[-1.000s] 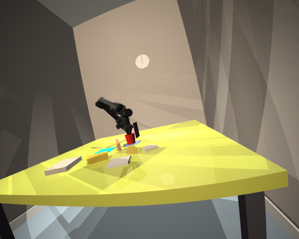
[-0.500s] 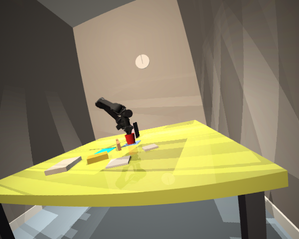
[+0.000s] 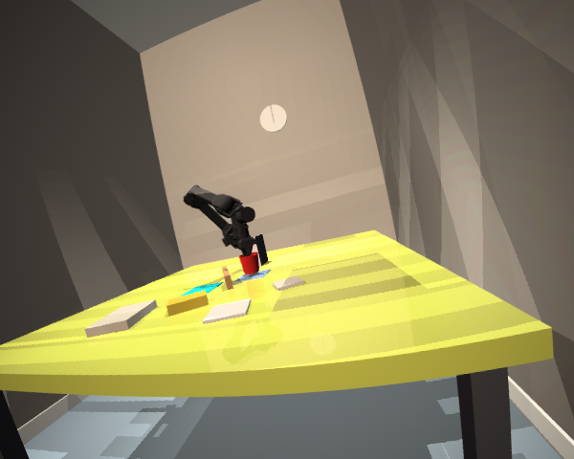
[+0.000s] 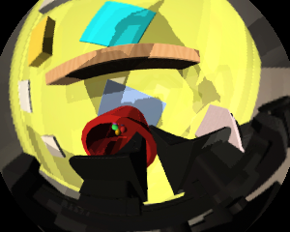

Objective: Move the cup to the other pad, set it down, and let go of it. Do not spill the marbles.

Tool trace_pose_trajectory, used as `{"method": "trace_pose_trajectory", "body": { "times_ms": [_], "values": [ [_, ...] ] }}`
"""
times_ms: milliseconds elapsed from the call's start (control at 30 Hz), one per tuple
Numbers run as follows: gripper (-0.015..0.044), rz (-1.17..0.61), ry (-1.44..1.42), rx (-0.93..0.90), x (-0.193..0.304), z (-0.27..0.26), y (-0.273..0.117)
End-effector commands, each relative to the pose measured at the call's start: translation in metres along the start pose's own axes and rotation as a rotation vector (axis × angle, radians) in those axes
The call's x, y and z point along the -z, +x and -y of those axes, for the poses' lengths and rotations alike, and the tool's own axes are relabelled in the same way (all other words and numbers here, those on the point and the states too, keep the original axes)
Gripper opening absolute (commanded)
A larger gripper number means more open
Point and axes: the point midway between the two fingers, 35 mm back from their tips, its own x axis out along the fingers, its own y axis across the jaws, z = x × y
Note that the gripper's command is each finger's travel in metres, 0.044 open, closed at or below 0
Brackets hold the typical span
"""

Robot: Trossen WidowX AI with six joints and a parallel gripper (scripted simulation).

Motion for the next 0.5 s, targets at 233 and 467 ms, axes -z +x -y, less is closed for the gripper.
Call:
{"method": "trace_pose_trajectory", "body": {
  "times_ms": [233,467],
  "values": [
    [0.0000,-0.004,0.006,-0.012,0.000,-0.003,-0.039],
    [0.0000,-0.001,0.004,-0.010,0.002,-0.001,-0.061]
  ]
}}
